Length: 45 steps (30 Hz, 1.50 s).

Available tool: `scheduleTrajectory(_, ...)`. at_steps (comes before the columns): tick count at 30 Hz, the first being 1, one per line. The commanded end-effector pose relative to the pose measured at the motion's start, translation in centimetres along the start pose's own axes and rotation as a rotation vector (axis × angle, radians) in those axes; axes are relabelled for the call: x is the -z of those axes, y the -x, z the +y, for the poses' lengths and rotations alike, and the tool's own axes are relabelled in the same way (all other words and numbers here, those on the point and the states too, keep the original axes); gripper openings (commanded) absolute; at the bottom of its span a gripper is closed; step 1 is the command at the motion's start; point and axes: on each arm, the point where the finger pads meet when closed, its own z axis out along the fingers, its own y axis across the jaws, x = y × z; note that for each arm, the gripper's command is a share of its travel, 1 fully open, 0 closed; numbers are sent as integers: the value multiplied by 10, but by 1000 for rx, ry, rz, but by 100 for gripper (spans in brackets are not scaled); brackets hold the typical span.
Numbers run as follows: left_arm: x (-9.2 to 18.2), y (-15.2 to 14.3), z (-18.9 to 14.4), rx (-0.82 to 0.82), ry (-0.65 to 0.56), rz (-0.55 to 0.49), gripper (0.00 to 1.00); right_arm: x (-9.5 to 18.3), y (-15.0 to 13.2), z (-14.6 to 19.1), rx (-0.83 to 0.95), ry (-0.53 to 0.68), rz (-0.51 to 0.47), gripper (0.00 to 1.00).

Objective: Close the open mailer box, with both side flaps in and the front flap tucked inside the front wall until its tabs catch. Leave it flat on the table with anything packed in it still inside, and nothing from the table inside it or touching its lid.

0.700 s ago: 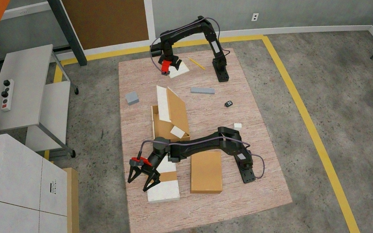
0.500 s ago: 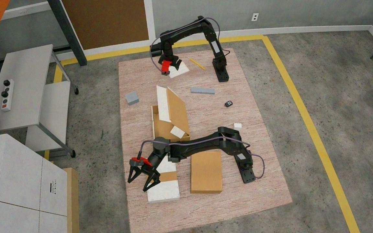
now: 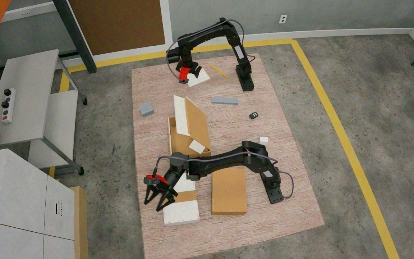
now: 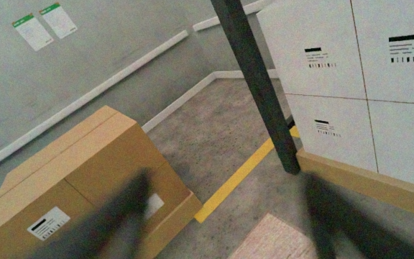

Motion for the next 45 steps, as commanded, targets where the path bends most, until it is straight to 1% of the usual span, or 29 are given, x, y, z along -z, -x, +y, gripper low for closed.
scheduleTrajectory(1, 1, 19, 13, 47, 13, -26, 49, 12, 3, -3, 1, -29, -28, 100)
scheduleTrajectory(14, 1, 19, 13, 47, 13, -26, 49, 12, 3, -3, 1, -29, -28, 100)
scheduleTrajectory(15, -5, 9, 2, -11, -22, -17, 49, 23, 3, -7, -26, -72, -64, 100)
scheduleTrajectory(16, -4, 17, 1, -20, -47, -31, 49, 19, 2, -6, -40, -71, -67, 100)
scheduleTrajectory(17, -4, 25, 0, -32, -75, -46, 49, 22, 3, -10, -57, -89, -81, 100)
scheduleTrajectory(19, -2, 35, -4, -83, -153, -70, 49, 28, 13, -13, -77, -133, -119, 100)
scheduleTrajectory(21, 0, 30, -24, -169, -268, -79, 49, 37, 12, -25, -143, -190, -171, 100)
scheduleTrajectory(22, 3, 25, -36, -220, -339, -83, 49, 43, 19, -26, -158, -220, -201, 100)
scheduleTrajectory(23, 6, 19, -49, -272, -416, -85, 49, 49, 19, -32, -194, -253, -235, 100)
scheduleTrajectory(24, 9, 18, -55, -297, -461, -91, 49, 49, 21, -34, -207, -278, -235, 100)
scheduleTrajectory(26, 17, 10, -69, -356, -563, -94, 49, 59, 20, -40, -255, -321, -282, 100)
scheduleTrajectory(27, 19, 5, -75, -378, -603, -93, 49, 62, 22, -40, -266, -333, -302, 100)
scheduleTrajectory(28, 23, -6, -85, -410, -654, -83, 49, 68, 25, -40, -278, -350, -330, 100)
scheduleTrajectory(30, 23, -6, -85, -410, -654, -83, 49, 68, 25, -40, -278, -350, -330, 100)
scheduleTrajectory(31, 27, -24, -97, -448, -713, -63, 49, 72, 25, -43, -297, -364, -352, 100)
scheduleTrajectory(32, 34, -27, -102, -472, -777, -67, 49, 80, 23, -47, -326, -388, -392, 100)
scheduleTrajectory(33, 41, -15, -96, -473, -816, -91, 49, 85, 25, -48, -343, -404, -416, 100)
scheduleTrajectory(34, 47, -19, -99, -490, -865, -92, 49, 90, 25, -50, -360, -428, -436, 100)
scheduleTrajectory(35, 54, -24, -102, -506, -915, -91, 49, 98, 28, -49, -369, -454, -460, 100)
scheduleTrajectory(36, 60, -37, -111, -529, -974, -76, 49, 104, 30, -49, -384, -467, -490, 100)
scheduleTrajectory(37, 66, -43, -115, -542, -1026, -71, 49, 109, 28, -51, -404, -482, -518, 100)
scheduleTrajectory(38, 73, -52, -120, -557, -1080, -61, 49, 116, 33, -49, -409, -494, -552, 100)
scheduleTrajectory(40, 88, -57, -121, -569, -1175, -61, 49, 128, 27, -55, -456, -535, -596, 100)
scheduleTrajectory(41, 102, -65, -122, -578, -1257, -52, 49, 140, 33, -53, -466, -561, -647, 100)
scheduleTrajectory(42, 112, -64, -120, -576, -1312, -61, 49, 145, 34, -53, -484, -569, -677, 100)
scheduleTrajectory(44, 135, -82, -124, -576, -1441, -31, 49, 163, 30, -56, -532, -615, -751, 100)
scheduleTrajectory(45, 142, -84, -123, -570, -1496, -31, 49, 164, 29, -57, -550, -618, -766, 100)
